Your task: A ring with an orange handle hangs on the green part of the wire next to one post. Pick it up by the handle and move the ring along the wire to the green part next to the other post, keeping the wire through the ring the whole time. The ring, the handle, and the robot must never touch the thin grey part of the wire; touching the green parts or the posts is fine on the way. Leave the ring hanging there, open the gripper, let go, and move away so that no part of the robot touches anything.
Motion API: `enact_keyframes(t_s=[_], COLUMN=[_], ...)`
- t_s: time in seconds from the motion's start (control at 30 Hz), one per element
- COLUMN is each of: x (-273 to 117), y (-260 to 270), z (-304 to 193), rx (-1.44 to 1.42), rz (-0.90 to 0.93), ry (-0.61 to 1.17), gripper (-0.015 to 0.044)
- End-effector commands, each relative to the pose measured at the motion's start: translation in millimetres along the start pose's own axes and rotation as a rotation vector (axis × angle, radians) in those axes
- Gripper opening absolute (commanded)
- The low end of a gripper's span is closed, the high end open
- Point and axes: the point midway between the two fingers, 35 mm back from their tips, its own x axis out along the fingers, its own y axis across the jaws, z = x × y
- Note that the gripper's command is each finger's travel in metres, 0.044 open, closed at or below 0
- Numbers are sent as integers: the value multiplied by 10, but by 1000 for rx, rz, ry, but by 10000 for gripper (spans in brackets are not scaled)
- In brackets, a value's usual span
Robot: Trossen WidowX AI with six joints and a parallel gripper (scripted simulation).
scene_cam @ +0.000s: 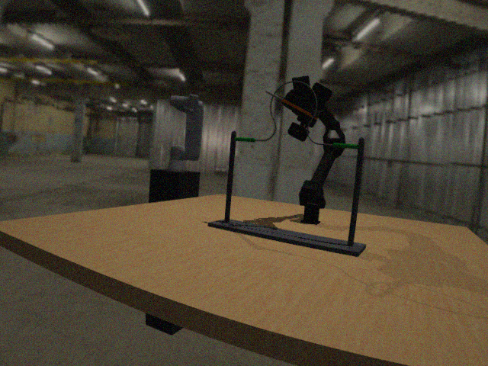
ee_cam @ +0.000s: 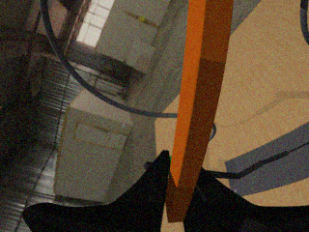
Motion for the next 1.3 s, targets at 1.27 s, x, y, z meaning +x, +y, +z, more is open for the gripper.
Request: enact_keyframes(t_s=[1.27], x=[-9], y=[-226], z=[67], rx=[-472], rz=[-381], ry=[-52], gripper=[-150])
